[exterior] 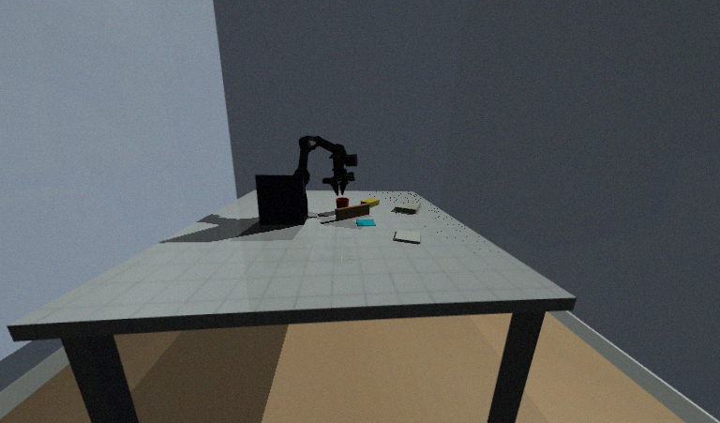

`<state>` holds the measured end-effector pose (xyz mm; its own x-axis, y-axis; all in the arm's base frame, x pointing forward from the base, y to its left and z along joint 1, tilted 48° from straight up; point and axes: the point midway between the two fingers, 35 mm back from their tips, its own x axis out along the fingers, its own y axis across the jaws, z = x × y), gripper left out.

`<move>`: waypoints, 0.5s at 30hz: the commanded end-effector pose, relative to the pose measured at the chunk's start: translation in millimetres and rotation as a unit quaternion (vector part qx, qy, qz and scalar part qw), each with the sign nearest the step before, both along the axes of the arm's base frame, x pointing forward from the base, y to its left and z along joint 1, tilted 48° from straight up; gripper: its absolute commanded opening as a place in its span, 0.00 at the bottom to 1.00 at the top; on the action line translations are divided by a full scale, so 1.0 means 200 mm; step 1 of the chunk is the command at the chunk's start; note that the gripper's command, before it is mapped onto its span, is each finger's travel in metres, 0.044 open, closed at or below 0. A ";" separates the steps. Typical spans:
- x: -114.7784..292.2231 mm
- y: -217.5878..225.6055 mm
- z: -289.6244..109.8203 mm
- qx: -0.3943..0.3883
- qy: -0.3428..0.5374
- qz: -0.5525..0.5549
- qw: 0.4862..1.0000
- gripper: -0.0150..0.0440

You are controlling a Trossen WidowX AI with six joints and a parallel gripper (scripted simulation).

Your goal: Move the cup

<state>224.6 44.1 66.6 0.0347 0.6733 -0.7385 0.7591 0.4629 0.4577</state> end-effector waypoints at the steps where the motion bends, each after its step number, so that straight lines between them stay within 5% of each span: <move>1: -0.05 0.03 0.01 0.047 0.076 -0.034 0.995 0.50; 15: -0.06 0.04 0.00 0.047 0.076 -0.034 0.995 0.50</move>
<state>213.0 49.3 68.3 -0.0237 0.7351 -0.6776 0.8466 0.3752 0.3775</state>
